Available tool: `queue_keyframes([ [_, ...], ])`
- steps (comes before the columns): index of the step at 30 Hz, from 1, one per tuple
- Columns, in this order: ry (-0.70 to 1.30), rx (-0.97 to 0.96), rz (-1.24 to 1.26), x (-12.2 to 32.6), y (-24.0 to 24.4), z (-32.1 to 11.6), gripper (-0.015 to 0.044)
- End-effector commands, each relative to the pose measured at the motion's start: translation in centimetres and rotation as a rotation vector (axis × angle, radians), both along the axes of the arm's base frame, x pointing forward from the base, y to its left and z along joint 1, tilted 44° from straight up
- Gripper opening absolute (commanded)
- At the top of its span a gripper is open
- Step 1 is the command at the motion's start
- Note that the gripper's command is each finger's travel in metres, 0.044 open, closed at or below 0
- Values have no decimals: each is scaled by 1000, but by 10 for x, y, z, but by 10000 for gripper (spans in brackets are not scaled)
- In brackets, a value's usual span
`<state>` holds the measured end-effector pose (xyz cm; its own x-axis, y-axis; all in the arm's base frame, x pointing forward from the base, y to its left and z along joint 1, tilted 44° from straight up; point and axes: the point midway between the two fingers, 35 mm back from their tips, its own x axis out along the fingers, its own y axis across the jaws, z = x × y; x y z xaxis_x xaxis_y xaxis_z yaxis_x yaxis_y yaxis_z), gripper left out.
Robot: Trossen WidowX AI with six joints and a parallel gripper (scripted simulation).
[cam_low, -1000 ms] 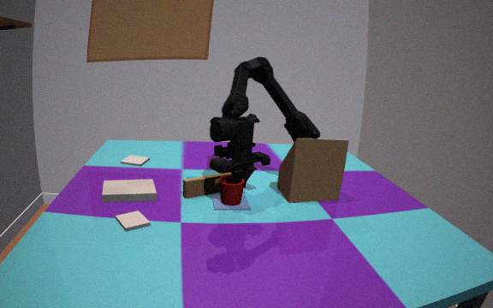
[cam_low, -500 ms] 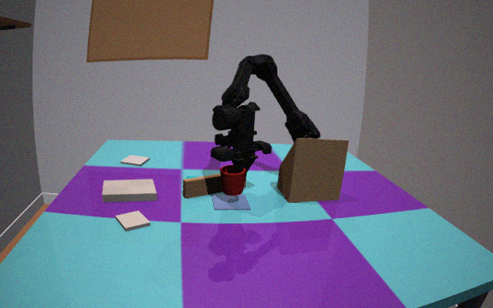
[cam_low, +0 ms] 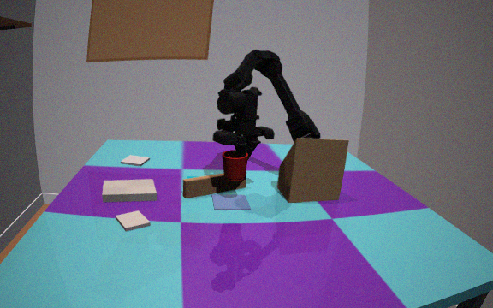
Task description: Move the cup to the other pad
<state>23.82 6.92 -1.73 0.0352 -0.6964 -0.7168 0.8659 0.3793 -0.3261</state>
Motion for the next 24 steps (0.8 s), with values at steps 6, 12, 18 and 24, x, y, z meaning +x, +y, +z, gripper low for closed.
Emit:
queue_keyframes([
  [6,-2,2,0,0,1,2,0],
  [12,-2,2,0,0,1,2,0],
  [18,-2,2,0,0,1,2,0],
  [24,-3,3,-1,3,-3,6,0],
])
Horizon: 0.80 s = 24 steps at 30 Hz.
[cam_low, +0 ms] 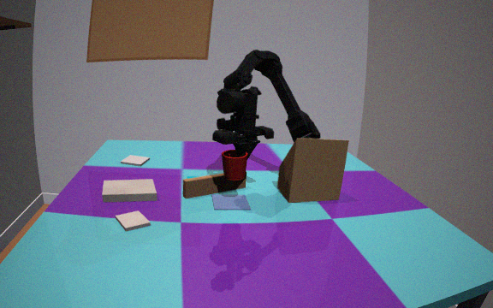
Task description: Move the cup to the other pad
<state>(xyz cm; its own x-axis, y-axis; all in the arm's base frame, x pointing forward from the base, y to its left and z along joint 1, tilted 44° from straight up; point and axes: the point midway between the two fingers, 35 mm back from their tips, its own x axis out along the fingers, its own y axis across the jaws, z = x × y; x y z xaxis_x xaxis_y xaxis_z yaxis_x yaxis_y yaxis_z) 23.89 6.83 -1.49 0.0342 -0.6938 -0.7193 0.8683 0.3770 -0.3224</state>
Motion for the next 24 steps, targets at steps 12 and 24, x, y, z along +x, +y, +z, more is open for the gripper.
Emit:
queue_keyframes([
  [12,-3,1,1,16,-22,23,0],
  [24,-4,0,1,29,-42,43,0],
])
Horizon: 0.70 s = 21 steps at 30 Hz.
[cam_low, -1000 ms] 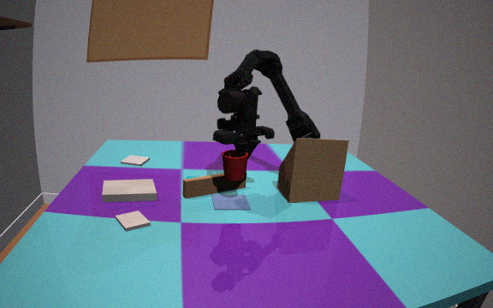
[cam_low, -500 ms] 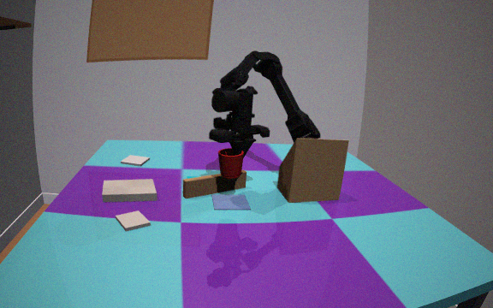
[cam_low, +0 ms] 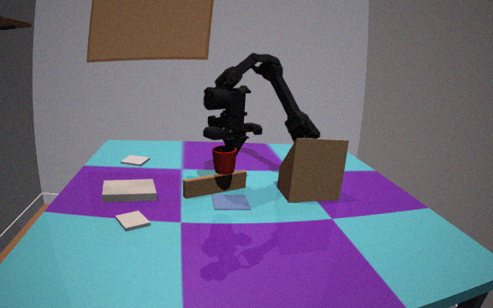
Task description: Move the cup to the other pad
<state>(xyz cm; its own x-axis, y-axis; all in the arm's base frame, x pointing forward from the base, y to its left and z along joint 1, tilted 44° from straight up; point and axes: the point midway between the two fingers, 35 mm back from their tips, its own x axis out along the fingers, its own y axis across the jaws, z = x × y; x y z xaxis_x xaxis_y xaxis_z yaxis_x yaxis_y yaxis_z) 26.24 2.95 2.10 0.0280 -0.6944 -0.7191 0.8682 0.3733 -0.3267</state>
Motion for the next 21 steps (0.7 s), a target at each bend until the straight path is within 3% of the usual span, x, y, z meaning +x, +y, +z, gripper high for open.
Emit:
queue_keyframes([
  [1,-9,1,5,7,-5,9,0],
  [21,-10,-1,5,31,-40,45,0],
])
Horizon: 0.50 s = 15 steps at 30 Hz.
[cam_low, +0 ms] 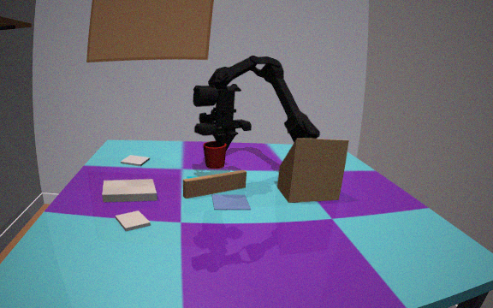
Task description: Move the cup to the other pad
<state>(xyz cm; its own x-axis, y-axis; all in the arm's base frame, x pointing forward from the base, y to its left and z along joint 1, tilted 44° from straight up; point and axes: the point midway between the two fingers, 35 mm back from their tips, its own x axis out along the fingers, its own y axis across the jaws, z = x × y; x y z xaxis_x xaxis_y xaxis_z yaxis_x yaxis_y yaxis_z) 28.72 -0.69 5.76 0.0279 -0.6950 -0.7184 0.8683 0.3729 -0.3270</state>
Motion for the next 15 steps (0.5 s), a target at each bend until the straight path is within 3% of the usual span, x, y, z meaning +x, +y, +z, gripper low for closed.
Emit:
queue_keyframes([
  [1,-10,-1,5,8,-6,10,0],
  [15,-11,-2,5,26,-27,37,0],
])
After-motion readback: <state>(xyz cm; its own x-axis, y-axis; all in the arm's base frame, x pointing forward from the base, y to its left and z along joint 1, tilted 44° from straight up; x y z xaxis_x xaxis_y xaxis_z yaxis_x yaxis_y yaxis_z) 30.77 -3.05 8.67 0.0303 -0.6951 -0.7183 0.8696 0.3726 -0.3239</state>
